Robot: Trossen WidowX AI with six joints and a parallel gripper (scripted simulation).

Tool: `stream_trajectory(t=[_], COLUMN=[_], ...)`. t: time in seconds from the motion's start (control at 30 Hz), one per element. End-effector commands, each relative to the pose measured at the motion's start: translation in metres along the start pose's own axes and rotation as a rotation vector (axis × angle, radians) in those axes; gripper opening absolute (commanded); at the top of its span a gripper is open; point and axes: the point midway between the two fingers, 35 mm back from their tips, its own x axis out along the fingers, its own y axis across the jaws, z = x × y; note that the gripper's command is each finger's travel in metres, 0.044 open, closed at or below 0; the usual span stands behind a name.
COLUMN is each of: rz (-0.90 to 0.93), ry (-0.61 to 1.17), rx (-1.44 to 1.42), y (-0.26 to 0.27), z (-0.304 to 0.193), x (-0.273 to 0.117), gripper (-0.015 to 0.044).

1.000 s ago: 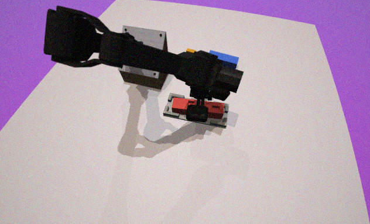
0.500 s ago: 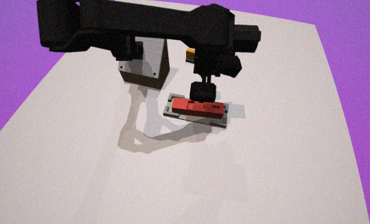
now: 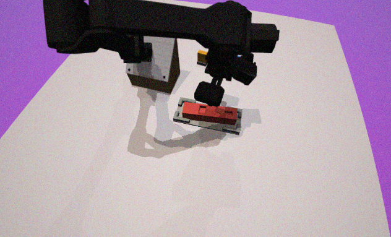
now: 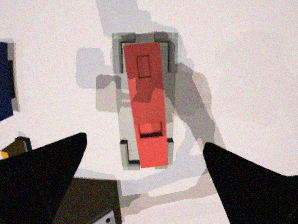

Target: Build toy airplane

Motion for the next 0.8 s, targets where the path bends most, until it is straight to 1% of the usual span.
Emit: stream_trajectory(t=[0.0,0.07,0.27,0.53,0.6,0.77], rz=[0.008,0.015,0.03,0.019,0.015,0.015], ry=[0.0,-0.001,-0.002,-0.001,-0.002,-0.002], rx=[0.004,-0.003,-0.028,0.003,0.013,0.014], y=[0.016,0.039,0.13,0.246,0.263,0.265], z=[0.008,0.017,0.036,0.025,0.021,0.02], x=[0.0,-0.001,-0.001,0.011,0.015,0.015], gripper=[0.044,0.044,0.044,0.044,0.044,0.044])
